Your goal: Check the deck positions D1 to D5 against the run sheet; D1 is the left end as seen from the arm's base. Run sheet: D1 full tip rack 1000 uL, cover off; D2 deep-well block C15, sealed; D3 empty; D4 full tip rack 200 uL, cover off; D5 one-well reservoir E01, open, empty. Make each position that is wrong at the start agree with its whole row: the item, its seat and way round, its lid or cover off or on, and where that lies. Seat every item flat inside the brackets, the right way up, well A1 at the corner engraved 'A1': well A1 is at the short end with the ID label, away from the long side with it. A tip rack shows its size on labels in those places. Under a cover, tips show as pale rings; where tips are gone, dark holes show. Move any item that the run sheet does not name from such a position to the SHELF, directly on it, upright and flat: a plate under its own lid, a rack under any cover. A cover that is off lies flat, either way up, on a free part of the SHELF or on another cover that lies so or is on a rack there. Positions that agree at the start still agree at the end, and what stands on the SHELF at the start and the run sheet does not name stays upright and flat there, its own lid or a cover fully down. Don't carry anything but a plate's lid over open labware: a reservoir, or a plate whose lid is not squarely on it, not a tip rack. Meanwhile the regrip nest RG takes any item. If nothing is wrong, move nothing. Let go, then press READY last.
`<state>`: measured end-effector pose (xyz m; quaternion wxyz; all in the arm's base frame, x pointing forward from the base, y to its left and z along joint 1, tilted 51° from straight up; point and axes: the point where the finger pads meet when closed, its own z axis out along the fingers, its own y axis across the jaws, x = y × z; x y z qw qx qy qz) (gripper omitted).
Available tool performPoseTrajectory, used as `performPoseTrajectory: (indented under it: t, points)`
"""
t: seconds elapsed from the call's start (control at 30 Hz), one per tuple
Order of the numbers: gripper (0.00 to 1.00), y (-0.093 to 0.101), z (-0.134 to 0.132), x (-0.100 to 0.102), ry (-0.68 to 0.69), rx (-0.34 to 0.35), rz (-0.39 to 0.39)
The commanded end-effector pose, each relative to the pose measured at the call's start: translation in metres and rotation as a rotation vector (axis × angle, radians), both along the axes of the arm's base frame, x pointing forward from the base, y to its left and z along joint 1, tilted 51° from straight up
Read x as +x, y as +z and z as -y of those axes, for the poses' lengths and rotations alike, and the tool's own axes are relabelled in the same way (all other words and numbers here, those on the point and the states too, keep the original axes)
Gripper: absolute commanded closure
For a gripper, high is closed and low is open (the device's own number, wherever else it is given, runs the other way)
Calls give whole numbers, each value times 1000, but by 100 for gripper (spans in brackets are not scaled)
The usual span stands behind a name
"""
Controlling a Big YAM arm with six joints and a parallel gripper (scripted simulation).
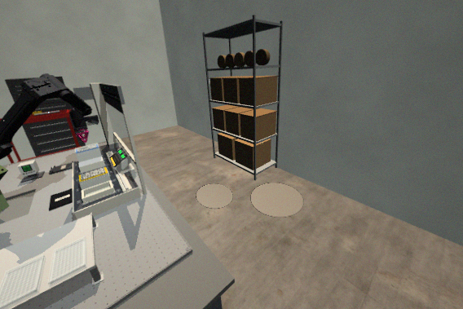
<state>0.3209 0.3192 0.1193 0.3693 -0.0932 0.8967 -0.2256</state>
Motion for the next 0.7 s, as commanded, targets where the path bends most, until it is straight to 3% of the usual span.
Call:
performPoseTrajectory:
  t: [0.0, 0.3, 0.33, 0.5, 0.63, 0.67]
  points:
    - [0, 7, -10, 0, 1, 25, 16]
    - [0, 7, -10, 0, 1, 25, 16]
    - [0, 9, -21, -7, 13, 25, 18]
    - [0, 32, -26, -18, 13, 53, 30]
    - [0, 27, -26, -18, 13, 43, 25]
    - [0, 10, -2, -12, -24, -3, 5]
